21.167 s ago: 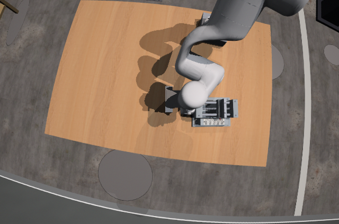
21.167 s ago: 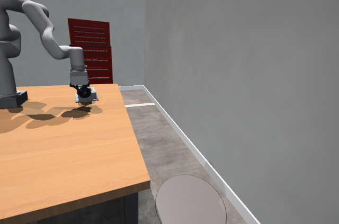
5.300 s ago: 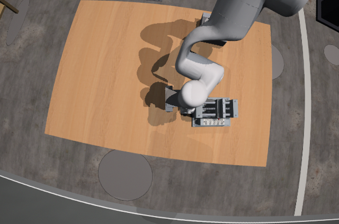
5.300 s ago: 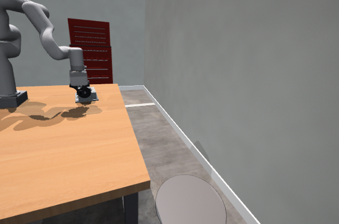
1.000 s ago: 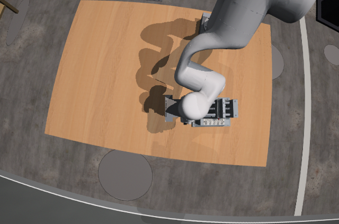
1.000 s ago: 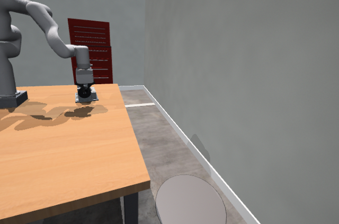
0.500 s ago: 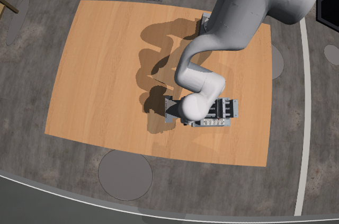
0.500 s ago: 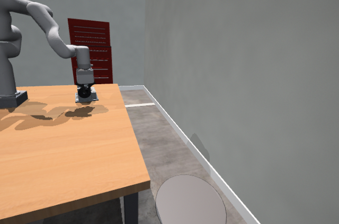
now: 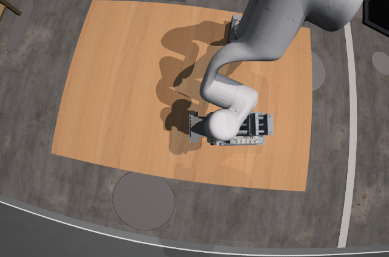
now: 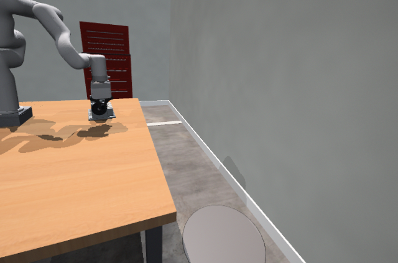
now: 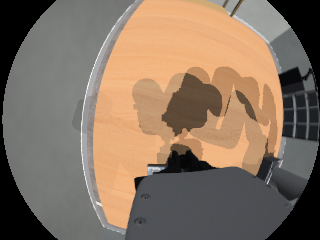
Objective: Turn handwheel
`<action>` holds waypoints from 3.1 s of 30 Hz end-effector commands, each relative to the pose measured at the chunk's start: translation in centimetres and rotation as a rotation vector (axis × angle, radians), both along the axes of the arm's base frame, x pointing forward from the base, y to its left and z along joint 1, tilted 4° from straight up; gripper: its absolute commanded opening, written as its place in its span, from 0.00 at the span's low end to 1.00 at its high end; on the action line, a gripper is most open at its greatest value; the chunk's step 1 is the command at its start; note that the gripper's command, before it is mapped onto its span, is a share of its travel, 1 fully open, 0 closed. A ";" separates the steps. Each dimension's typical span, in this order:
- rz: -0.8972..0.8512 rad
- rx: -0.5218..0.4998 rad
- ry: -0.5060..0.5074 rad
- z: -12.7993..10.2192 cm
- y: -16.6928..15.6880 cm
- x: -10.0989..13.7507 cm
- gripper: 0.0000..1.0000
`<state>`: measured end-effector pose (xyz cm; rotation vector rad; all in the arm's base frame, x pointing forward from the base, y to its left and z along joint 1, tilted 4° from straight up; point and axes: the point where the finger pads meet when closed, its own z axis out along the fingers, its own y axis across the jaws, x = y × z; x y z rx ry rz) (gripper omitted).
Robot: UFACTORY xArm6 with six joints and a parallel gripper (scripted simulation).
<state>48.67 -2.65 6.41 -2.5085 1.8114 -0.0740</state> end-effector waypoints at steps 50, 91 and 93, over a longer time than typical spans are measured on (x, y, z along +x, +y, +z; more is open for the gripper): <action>0.000 0.000 0.000 -4.4 -0.1 0.0 0.06; 0.000 0.000 0.000 -2.6 -1.4 -4.2 0.06; 0.000 0.000 0.000 -2.2 -1.4 -4.2 0.06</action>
